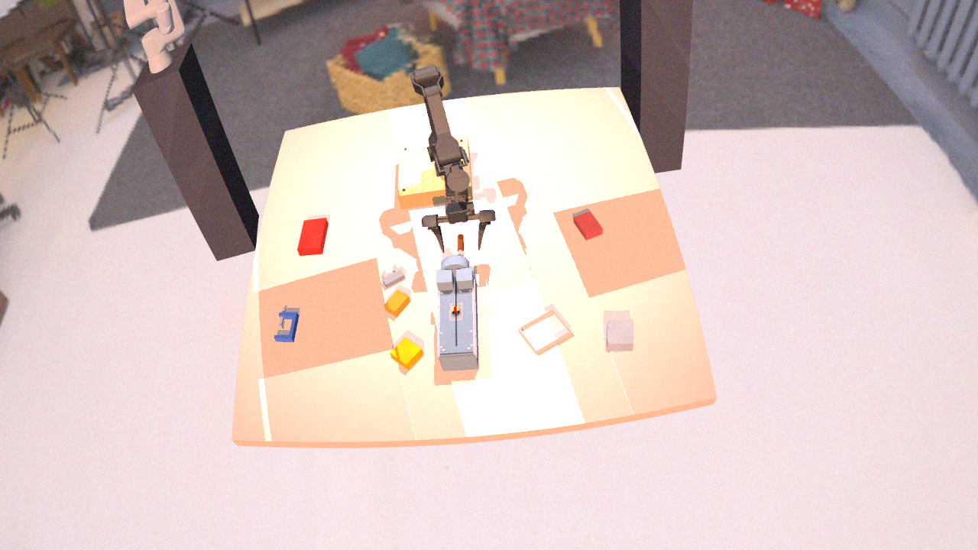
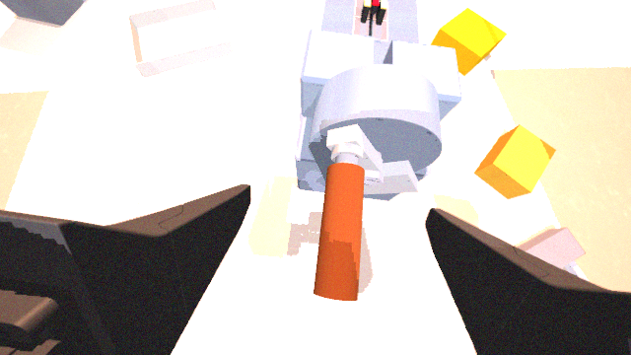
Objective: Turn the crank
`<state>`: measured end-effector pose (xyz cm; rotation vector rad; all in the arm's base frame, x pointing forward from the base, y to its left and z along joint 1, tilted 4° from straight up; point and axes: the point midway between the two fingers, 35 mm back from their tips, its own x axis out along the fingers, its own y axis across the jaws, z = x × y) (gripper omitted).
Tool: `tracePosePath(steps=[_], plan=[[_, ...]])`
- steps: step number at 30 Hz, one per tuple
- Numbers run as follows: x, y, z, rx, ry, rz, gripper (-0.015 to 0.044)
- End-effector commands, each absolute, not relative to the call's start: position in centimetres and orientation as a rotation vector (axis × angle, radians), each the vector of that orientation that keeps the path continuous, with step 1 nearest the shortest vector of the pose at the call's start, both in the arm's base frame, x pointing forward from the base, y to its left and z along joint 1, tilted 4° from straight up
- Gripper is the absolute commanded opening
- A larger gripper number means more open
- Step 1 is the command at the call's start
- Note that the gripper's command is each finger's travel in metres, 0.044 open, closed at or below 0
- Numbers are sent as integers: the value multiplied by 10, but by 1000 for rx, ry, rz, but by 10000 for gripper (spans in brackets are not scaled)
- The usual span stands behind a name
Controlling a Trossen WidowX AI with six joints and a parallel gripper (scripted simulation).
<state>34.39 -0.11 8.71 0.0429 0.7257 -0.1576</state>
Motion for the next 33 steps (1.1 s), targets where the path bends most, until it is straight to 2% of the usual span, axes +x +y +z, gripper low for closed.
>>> tracePosePath(steps=[1, 17, 33], plan=[[346, -1, 114, 49, 696, -157, 440], [341, 1, 182, 46, 704, -155, 440], [425, -31, 201, 86, 704, -181, 440]])
